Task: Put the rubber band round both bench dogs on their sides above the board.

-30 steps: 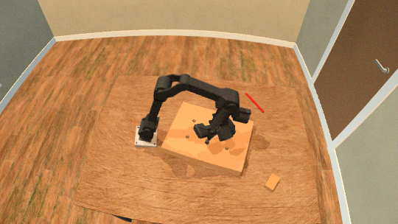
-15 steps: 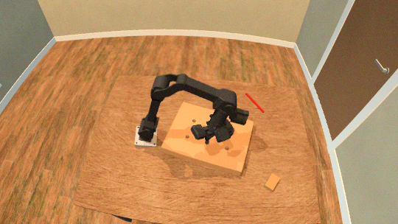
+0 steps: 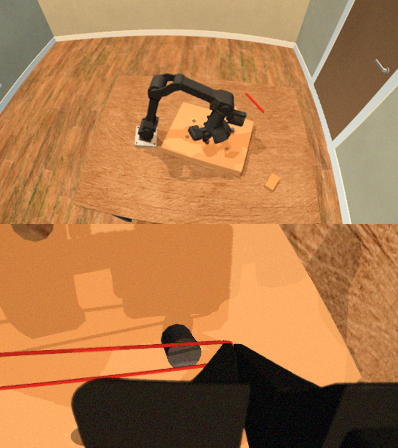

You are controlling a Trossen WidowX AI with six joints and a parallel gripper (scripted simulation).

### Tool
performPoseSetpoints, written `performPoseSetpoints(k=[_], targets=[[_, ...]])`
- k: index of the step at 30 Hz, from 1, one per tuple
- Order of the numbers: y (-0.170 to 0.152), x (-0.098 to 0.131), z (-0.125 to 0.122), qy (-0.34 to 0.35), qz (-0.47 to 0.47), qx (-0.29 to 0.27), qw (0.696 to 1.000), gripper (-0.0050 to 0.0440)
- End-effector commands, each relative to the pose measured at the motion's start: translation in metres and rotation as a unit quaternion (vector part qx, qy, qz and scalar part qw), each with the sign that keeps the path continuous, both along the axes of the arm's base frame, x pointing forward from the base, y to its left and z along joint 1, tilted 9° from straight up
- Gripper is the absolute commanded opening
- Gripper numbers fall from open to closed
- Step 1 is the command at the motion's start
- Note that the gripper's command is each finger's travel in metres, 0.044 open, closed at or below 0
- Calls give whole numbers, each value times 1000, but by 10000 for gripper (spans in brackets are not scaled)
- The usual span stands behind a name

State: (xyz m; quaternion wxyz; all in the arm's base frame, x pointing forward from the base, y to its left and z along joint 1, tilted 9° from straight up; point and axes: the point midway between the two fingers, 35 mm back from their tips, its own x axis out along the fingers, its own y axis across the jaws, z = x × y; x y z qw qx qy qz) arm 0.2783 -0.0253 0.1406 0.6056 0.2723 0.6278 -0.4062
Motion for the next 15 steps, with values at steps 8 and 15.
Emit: performPoseSetpoints(k=[8,15], targets=[[-7,-10,1,7,0,-8,1000,-50],[-7,-10,1,7,-1,-8,1000,-50]])
